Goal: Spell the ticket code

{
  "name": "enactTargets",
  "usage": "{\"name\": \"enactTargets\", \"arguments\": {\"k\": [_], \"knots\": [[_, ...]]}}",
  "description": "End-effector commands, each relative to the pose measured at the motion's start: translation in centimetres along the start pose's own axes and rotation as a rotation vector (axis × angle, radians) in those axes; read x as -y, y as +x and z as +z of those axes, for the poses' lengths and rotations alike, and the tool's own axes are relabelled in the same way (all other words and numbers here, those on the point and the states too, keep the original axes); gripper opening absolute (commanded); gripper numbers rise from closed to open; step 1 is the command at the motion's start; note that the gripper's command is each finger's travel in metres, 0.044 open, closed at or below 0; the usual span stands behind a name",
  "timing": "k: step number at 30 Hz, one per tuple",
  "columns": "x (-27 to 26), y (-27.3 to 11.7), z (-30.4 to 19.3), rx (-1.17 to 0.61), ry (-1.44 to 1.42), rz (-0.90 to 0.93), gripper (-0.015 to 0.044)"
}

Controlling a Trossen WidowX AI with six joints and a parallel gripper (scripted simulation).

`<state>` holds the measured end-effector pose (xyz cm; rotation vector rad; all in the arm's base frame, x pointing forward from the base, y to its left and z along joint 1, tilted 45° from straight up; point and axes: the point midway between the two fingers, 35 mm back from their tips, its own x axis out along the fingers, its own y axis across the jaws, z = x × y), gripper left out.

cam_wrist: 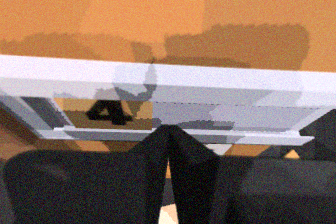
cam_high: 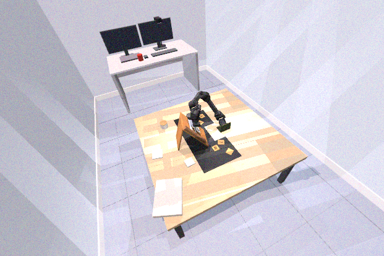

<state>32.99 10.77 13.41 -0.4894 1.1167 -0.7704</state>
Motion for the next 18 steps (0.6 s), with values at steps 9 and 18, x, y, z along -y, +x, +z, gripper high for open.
{"name": "enactTargets", "arguments": {"k": [9,18], "knots": [[-0.01,0.4,0.57,-0.029,0.009,0.028,0.0],[-0.13,0.98,0.95,-0.036,0.012,0.034,0.0]]}}
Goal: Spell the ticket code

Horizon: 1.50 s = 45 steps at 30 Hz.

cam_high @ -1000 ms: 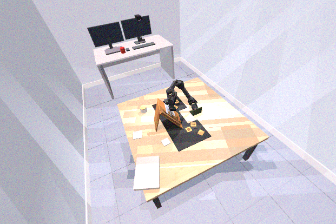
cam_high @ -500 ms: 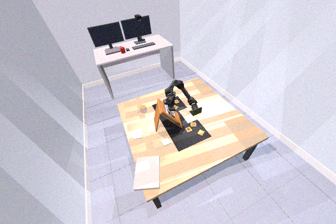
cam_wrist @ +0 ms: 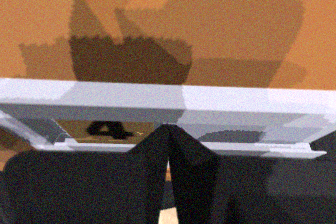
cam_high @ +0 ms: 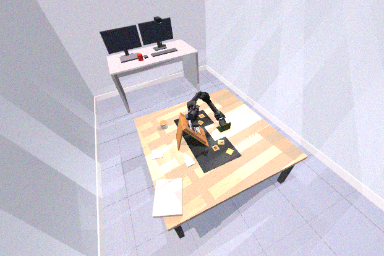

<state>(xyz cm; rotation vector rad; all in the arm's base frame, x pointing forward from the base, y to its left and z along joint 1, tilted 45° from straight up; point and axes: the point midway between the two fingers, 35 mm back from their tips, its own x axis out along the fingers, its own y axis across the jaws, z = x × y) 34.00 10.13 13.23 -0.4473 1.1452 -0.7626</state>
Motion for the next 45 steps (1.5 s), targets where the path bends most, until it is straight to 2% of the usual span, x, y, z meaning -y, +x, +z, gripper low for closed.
{"name": "enactTargets", "arguments": {"k": [1,45], "knots": [[-0.1,0.2,0.1,-0.003,-0.004,0.004,0.0],[-1.4,0.2,0.1,-0.004,-0.003,0.004,0.0]]}}
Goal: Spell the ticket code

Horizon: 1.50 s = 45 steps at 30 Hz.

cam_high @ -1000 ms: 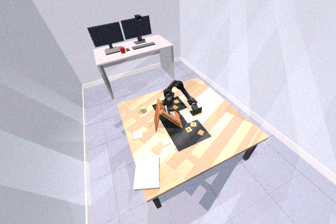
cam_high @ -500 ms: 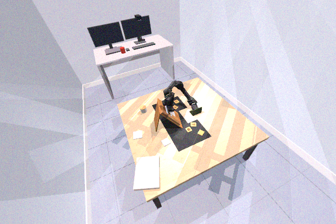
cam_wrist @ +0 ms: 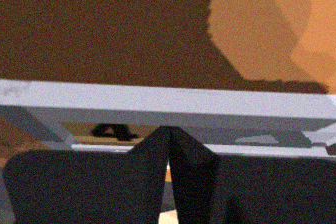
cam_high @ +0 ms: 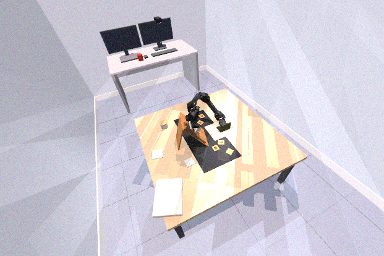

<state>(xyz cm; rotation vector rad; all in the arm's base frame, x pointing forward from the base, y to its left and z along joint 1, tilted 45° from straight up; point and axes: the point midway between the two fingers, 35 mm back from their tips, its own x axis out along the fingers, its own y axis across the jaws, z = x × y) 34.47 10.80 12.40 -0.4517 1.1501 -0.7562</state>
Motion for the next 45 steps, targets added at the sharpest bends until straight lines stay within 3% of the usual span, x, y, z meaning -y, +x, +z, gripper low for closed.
{"name": "enactTargets", "arguments": {"k": [1,35,39,45], "knots": [[-0.3,0.1,0.0,-0.002,0.005,0.002,0.0],[-0.2,-2.2,-2.0,0.011,0.001,0.021,0.0],[-0.1,-3.6,-2.7,0.07,-0.154,0.035,0.0105],[1.8,-8.5,-7.1,0.33,-0.782,0.035,0.0263]]}}
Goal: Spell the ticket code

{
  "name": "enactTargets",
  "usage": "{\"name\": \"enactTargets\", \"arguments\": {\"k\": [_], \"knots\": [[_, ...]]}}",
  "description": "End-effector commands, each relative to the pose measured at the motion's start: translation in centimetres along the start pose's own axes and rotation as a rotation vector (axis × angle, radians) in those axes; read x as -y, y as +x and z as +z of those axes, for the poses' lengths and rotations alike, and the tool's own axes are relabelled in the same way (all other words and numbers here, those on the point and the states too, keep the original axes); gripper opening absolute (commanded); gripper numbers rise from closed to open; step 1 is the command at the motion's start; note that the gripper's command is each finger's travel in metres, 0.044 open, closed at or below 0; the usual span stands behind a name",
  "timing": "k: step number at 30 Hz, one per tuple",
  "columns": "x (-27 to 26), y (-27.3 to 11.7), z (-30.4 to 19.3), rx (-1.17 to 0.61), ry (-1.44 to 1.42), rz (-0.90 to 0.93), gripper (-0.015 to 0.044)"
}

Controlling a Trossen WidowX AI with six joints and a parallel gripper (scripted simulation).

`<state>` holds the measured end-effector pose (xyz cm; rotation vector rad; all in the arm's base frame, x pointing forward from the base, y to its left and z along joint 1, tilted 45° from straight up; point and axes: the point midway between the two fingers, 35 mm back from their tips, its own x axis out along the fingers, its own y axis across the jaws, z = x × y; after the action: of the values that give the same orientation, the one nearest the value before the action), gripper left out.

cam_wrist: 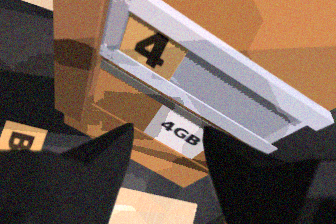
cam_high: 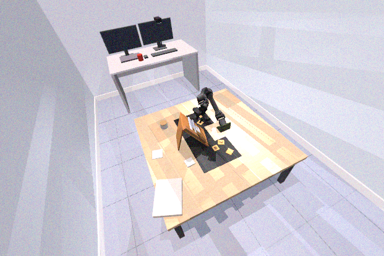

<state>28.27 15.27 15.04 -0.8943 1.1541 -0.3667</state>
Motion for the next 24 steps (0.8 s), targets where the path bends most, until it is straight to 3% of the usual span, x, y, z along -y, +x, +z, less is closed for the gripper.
{"name": "enactTargets", "arguments": {"k": [1,7,10,24], "knots": [[0.0,-3.4,-2.5,0.165,-0.391,-0.026,0.0289],[-0.1,-7.7,-7.2,0.45,-0.997,-0.21,0.044],[0.0,-8.4,-8.3,0.512,-1.13,-0.274,0.044],[0.0,-8.4,-8.3,0.512,-1.13,-0.274,0.044]]}}
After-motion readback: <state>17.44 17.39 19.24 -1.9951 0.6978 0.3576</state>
